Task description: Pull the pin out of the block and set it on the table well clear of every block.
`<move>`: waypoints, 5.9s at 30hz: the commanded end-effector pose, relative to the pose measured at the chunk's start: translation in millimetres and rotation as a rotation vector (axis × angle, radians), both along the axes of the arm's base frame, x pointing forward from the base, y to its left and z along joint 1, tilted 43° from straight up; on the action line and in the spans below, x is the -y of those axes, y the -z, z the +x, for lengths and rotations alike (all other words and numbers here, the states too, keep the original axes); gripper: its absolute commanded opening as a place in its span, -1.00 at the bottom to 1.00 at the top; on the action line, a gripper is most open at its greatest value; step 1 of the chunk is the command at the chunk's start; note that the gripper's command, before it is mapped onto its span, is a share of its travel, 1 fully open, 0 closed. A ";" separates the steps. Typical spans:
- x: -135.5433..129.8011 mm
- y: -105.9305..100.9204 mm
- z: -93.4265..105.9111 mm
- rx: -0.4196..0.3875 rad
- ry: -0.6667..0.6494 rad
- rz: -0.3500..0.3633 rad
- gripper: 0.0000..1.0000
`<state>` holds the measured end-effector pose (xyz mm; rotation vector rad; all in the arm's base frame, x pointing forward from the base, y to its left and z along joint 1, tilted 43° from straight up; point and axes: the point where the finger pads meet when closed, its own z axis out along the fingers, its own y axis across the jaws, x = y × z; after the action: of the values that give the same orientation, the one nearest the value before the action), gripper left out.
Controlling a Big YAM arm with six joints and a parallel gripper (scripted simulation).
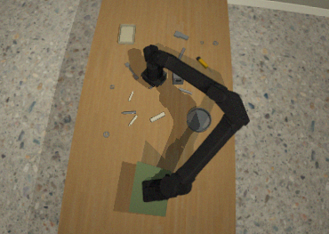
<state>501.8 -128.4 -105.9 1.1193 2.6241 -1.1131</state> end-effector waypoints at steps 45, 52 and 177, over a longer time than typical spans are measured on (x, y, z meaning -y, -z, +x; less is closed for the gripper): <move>0.8 9.7 -10.8 -0.012 0.010 0.005 -1.00; -0.7 10.7 -12.9 -0.016 0.013 0.009 -1.00; -23.6 16.2 -26.2 -0.003 0.002 -0.006 -1.00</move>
<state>468.1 -122.8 -124.0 1.1582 2.6353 -1.1429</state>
